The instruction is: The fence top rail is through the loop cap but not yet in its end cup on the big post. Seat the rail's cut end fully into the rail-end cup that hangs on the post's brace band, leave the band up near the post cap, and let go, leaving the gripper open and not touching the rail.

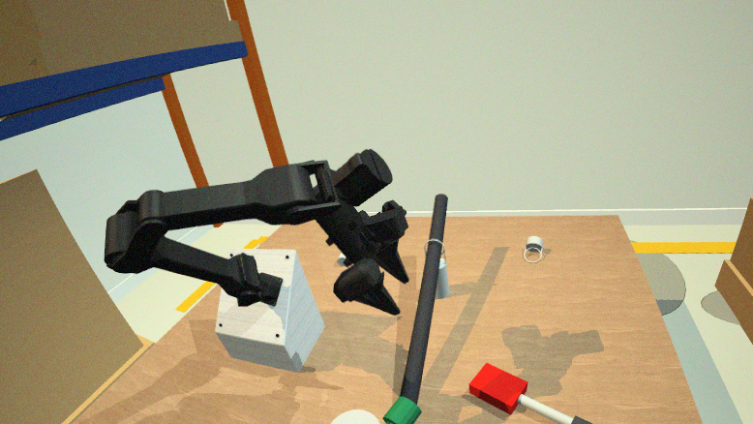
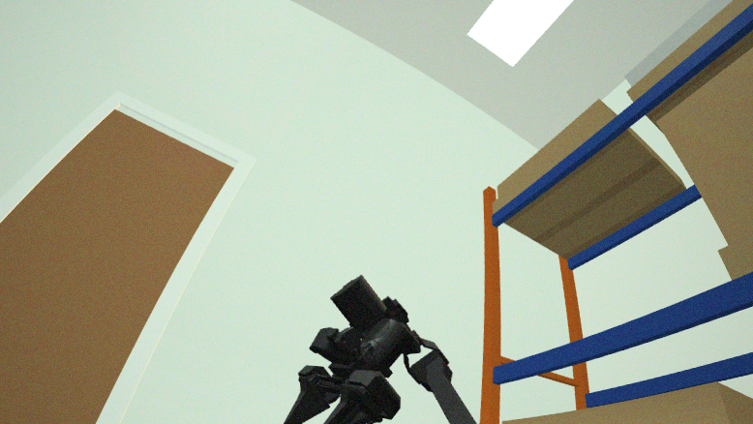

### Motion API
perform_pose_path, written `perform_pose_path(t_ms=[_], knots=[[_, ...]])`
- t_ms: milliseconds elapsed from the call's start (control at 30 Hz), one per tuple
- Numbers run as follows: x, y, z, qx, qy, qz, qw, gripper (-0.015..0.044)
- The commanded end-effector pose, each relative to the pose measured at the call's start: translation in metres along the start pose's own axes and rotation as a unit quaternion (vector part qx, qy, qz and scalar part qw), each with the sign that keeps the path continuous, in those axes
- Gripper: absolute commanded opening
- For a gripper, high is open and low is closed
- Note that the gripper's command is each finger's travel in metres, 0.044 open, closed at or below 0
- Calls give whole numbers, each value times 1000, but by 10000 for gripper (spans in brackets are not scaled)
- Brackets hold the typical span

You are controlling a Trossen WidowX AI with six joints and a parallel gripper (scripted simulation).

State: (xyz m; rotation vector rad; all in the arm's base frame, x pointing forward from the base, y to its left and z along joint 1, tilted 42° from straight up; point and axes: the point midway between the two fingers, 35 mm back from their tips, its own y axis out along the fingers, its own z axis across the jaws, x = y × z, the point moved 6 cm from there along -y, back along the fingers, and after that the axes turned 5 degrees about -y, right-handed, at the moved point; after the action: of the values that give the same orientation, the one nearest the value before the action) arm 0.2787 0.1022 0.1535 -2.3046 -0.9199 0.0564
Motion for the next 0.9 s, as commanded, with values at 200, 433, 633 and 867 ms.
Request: perform_pose_path(t_ms=[200, 433, 633, 867], knots=[[-17, 26, -81, -26, -367, 30, 930, 440], [-28, 32, -110, -34, -488, 50, 871, 440], [-29, 33, -114, -35, -504, 53, 861, 440], [-29, 33, -114, -35, -504, 53, 861, 440]])
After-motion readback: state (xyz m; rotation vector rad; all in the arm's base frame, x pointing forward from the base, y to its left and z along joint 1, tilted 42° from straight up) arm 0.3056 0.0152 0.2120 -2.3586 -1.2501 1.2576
